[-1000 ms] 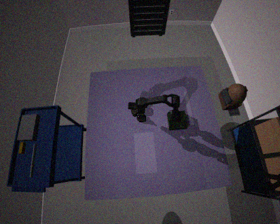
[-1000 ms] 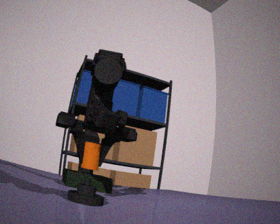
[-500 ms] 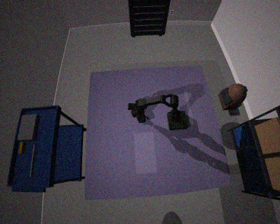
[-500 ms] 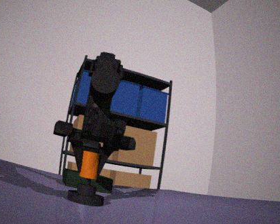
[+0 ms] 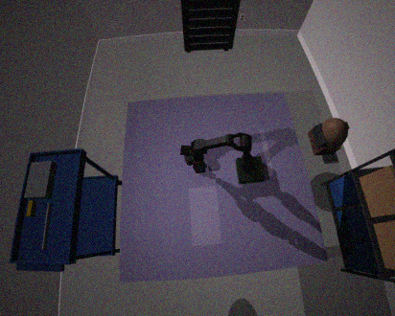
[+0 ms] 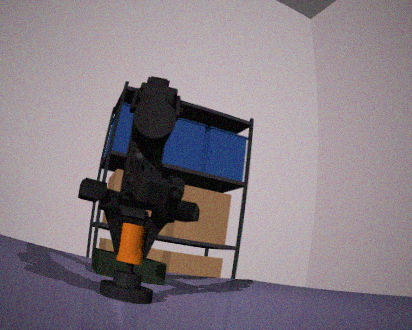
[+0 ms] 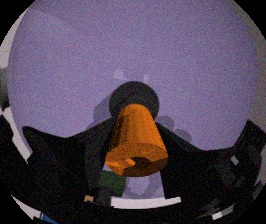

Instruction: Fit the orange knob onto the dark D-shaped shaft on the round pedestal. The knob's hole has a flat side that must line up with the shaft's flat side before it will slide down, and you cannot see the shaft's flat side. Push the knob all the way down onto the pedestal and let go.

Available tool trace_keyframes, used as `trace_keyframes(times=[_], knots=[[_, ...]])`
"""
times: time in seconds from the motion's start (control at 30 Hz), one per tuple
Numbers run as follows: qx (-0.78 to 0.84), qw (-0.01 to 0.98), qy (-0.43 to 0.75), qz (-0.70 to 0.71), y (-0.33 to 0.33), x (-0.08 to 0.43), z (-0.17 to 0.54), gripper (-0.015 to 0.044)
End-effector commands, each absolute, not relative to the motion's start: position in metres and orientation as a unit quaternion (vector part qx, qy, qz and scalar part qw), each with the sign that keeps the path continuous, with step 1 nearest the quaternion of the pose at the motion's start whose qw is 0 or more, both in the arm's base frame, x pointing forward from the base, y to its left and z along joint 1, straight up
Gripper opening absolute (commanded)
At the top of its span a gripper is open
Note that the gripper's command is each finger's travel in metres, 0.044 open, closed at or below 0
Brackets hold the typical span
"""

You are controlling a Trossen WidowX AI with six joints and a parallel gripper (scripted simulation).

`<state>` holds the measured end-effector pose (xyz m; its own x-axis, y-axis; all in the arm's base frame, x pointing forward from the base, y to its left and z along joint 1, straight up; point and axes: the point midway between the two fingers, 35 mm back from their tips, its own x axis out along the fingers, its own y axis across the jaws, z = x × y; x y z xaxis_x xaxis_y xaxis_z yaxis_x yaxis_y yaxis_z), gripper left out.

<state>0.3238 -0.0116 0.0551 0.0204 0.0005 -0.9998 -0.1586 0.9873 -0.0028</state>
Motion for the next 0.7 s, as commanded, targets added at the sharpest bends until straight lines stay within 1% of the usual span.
trace_keyframes(times=[0.0, 0.17, 0.33, 0.67], knots=[[-0.058, 0.714, 0.695, 0.056, -0.0117, 0.325, 0.0582, 0.0], [-0.067, 0.713, 0.695, 0.065, -0.0114, 0.3249, 0.0601, 0.0], [-0.129, 0.705, 0.686, 0.125, -0.0112, 0.326, 0.0611, 0.0], [-0.133, 0.704, 0.686, 0.128, -0.0112, 0.3259, 0.0563, 0.0]])
